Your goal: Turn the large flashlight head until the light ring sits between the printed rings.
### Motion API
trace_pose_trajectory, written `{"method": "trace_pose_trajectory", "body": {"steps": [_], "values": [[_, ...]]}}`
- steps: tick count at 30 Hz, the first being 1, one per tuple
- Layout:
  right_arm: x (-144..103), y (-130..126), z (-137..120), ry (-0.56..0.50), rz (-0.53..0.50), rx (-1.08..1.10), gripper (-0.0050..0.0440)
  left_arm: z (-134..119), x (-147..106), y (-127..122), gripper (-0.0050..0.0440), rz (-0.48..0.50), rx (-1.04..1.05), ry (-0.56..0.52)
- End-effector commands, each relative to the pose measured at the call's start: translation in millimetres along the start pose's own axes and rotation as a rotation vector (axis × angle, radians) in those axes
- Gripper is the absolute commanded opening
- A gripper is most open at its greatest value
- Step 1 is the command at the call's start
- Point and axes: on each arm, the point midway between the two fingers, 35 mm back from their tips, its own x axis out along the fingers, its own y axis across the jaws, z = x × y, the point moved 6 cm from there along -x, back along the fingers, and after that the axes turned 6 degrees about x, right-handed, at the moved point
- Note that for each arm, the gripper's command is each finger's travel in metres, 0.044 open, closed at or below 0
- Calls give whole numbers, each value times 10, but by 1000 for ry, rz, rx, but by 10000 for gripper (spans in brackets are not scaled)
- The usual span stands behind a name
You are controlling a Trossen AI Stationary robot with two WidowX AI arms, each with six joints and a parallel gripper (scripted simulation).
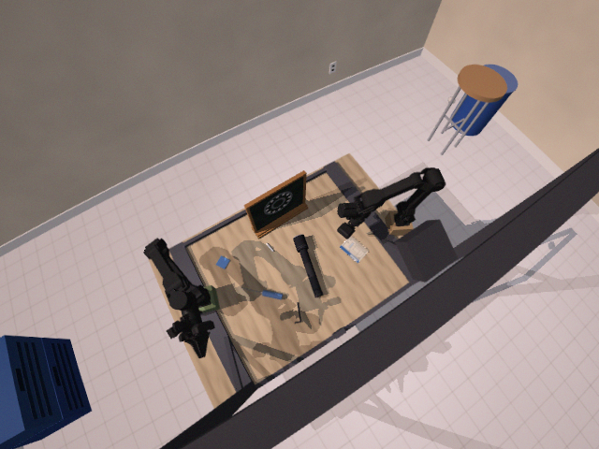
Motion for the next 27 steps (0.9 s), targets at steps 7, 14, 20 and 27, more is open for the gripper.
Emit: {"method": "trace_pose_trajectory", "body": {"steps": [7,14,20,27], "values": [[-49,30,14,-11,19,-1,189,25,-11,35,125,9,4,-5],[-49,30,14,-11,19,-1,189,25,-11,35,125,9,4,-5],[-45,28,31,-31,43,-31,189,-71,13,69,125,34,-35,49],[-234,143,156,-162,192,-150,189,-286,4,346,125,176,-159,191]]}}
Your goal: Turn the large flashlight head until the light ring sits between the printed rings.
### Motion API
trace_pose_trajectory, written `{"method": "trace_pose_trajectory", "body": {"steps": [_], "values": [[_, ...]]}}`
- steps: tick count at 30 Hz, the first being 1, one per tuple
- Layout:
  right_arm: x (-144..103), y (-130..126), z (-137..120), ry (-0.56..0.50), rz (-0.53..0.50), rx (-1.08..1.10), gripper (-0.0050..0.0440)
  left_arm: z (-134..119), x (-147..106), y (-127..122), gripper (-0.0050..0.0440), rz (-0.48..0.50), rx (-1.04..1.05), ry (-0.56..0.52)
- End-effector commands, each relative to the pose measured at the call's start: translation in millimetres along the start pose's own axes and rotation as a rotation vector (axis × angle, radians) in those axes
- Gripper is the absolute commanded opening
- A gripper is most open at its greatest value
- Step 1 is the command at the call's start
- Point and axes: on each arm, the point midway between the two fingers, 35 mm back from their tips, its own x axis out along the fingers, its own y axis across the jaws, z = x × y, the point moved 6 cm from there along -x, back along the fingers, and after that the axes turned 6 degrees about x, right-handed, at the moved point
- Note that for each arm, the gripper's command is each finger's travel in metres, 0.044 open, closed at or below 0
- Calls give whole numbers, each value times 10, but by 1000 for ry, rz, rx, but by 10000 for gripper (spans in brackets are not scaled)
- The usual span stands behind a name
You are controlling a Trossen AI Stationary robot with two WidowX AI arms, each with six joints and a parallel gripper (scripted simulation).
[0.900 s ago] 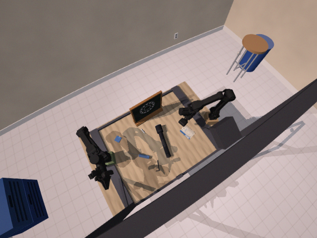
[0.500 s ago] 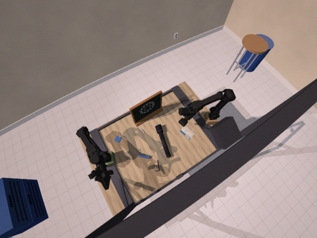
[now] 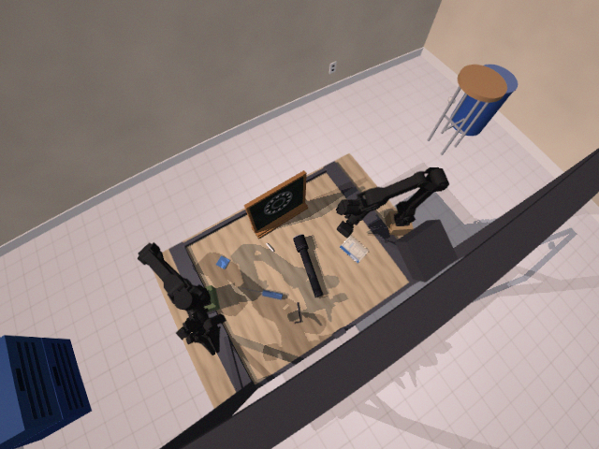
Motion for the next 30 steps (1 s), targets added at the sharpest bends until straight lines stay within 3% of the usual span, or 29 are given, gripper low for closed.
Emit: {"method": "trace_pose_trajectory", "body": {"steps": [1,13,30], "values": [[-138,72,97,-87,87,-63,189,-48,-6,224,125,98,-59,61],[-420,201,268,-289,248,-216,189,-360,-37,619,125,314,-227,233],[-937,312,451,-630,414,-424,189,-851,-309,1123,125,667,-443,424]]}}
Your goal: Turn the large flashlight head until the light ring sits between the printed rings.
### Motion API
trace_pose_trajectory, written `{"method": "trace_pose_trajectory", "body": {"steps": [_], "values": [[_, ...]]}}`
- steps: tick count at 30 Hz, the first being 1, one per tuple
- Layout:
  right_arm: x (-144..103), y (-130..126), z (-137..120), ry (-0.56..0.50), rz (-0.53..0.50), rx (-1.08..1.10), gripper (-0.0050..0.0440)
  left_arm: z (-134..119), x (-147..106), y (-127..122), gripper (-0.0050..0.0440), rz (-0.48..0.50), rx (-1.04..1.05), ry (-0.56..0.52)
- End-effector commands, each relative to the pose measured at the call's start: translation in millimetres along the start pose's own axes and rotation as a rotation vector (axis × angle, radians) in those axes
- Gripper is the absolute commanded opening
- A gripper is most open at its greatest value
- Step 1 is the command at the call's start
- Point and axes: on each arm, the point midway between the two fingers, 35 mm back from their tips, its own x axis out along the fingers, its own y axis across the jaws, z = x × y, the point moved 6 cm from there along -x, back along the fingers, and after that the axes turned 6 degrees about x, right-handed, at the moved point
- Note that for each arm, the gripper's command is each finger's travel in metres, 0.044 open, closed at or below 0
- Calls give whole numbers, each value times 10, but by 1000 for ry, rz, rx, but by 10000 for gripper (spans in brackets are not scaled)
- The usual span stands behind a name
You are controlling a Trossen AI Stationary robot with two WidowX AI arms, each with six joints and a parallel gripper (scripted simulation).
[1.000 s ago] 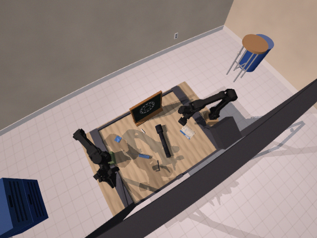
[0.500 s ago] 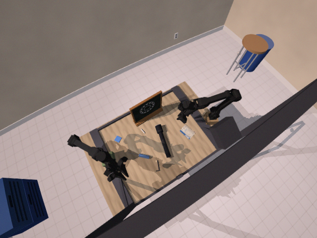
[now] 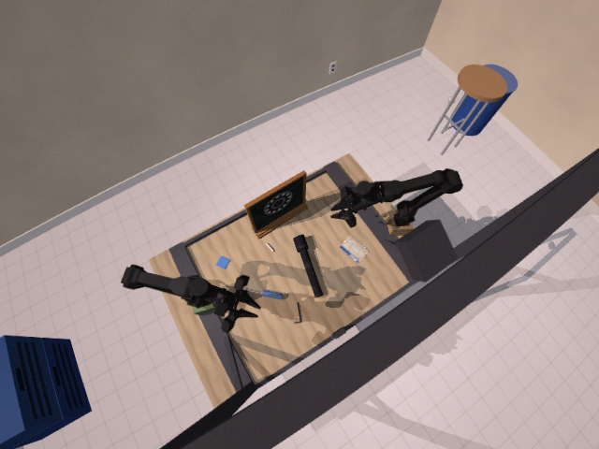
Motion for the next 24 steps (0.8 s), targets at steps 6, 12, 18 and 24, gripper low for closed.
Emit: {"method": "trace_pose_trajectory", "body": {"steps": [6,12,18,24], "values": [[-270,87,298,-224,67,-133,189,-75,46,469,125,227,-128,55],[-372,119,392,-308,86,-188,189,-155,39,642,125,315,-182,78],[-580,160,540,-455,103,-275,189,-287,4,940,125,468,-267,107],[-783,189,650,-592,105,-357,189,-410,-77,1224,125,617,-343,117]]}}
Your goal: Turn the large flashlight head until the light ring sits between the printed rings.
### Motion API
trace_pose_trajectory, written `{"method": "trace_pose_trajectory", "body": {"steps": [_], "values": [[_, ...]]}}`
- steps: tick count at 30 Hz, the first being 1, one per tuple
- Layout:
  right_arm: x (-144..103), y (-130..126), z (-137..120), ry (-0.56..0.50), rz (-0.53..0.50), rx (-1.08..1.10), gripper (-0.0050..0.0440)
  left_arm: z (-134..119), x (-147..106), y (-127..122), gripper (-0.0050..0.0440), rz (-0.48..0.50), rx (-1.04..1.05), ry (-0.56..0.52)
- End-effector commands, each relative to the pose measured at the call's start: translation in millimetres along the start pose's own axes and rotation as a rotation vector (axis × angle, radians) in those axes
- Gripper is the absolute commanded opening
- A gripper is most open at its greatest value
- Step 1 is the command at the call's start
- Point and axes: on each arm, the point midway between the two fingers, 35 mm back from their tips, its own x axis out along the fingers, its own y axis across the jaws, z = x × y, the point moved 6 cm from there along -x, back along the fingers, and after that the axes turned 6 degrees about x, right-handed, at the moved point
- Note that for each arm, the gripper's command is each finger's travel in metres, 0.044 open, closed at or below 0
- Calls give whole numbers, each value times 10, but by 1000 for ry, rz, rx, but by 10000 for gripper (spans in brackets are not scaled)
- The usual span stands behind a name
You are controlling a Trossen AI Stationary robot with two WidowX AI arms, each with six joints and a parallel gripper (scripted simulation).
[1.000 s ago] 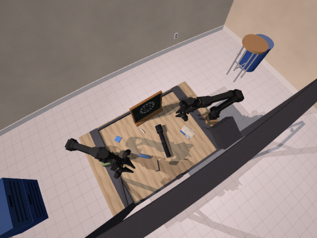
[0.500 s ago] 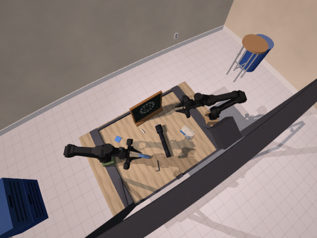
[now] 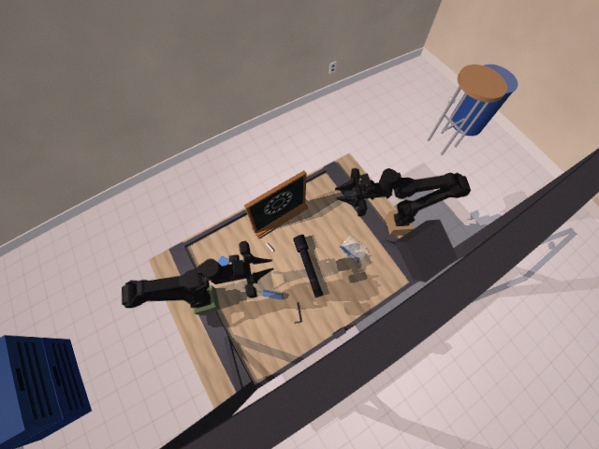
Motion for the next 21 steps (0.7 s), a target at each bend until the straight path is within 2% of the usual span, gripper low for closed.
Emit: {"method": "trace_pose_trajectory", "body": {"steps": [1,16,17,21], "values": [[-92,-7,150,-92,-4,-58,189,104,37,213,125,98,-52,-29],[-109,1,191,-112,-2,-66,189,73,44,254,125,118,-59,-21],[-108,1,193,-112,-2,-66,189,72,44,254,440,118,-60,-20],[-108,2,196,-113,-2,-67,189,69,44,253,440,118,-61,-20]]}}
